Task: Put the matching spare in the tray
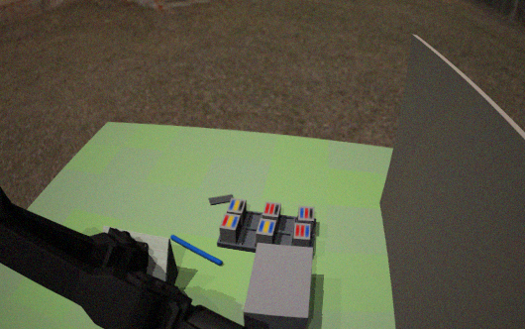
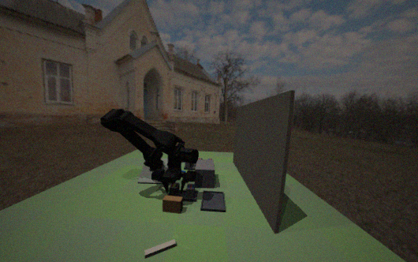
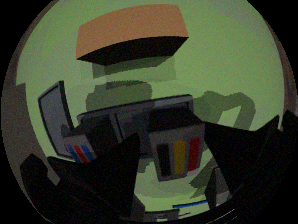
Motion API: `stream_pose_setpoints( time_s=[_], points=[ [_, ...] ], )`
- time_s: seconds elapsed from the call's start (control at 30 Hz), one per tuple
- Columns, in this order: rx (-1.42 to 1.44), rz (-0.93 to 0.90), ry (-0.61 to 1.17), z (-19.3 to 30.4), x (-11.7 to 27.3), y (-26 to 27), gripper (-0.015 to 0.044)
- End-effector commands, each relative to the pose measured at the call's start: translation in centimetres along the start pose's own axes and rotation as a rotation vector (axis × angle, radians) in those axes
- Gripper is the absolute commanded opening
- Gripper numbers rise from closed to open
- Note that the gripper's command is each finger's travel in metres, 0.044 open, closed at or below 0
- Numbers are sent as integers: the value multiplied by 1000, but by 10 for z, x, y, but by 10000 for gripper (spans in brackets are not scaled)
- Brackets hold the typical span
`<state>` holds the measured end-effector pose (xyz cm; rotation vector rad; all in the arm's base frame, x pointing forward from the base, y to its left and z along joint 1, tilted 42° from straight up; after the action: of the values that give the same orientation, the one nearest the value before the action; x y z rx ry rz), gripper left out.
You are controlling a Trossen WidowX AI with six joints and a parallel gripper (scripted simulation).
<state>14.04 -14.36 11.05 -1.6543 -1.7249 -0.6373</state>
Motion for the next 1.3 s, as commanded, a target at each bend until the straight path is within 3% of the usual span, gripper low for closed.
stream_pose_setpoints(
  time_s=[0.0, 0.6, 0.77, 1.0, 1.17, 1.27],
  points=[
    [3, -1, 5, 1, -1, 0, 300],
    [3, -1, 5, 1, -1, 0, 300],
    [0, 0, 0, 0, 0, 0, 169],
    [0, 0, 0, 0, 0, 0, 122],
    [0, 0, 0, 0, 0, 0, 0],
    [0, 0, 0, 0, 0, 0, 0]
  ],
)
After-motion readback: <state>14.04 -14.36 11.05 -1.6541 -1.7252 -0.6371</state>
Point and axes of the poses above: the point midway between the two fingers, 35 mm back from their tips, its own x axis back along the fingers, its own y axis across the jaws, z = x × y, the point moved 1 cm from there along x, back along the fingers, and after that the axes turned 12 degrees about x, right-handed, at the moved point
